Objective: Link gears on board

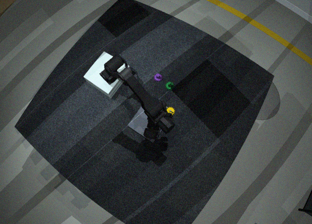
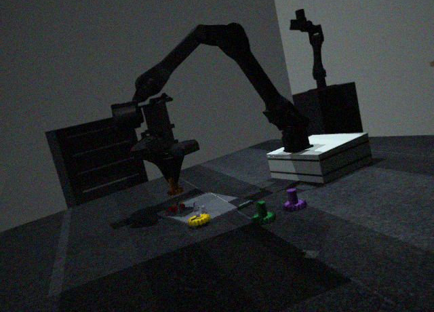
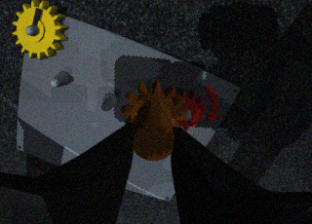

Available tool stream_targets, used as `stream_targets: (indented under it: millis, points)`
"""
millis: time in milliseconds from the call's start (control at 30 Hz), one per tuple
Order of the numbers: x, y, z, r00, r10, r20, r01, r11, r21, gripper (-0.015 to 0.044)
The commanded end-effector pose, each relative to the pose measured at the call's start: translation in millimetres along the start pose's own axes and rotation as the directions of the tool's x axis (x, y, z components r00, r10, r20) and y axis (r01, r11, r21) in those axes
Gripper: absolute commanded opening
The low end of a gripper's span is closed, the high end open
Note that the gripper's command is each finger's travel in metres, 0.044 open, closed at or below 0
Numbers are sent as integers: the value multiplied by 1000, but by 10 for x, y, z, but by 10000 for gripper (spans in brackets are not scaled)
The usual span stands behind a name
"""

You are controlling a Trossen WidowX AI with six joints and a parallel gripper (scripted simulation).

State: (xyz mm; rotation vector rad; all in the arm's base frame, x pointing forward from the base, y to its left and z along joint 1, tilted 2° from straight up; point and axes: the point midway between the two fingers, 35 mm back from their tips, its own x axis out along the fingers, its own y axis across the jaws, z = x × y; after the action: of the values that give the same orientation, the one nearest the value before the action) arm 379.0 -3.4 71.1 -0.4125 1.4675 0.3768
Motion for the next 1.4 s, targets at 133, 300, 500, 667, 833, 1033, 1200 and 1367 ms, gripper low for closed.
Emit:
stream_targets:
  millis: [133,300,500,667,833,1033,1200,1367]
  points:
    - [75,10,1,1000,5,2,-4,992,-128,0]
    - [153,7,-3,1000,5,2,-4,978,-207,0]
    - [235,2,-1,1000,5,2,-4,980,-200,0]
    - [295,4,3,1000,5,2,-4,992,-127,0]
    - [374,10,3,1000,5,2,-5,1000,6,0]
    - [466,12,-2,1000,5,2,-5,988,153,0]
    - [478,6,-2,1000,5,2,-5,974,227,0]
    - [462,5,3,1000,5,2,-5,983,183,0]
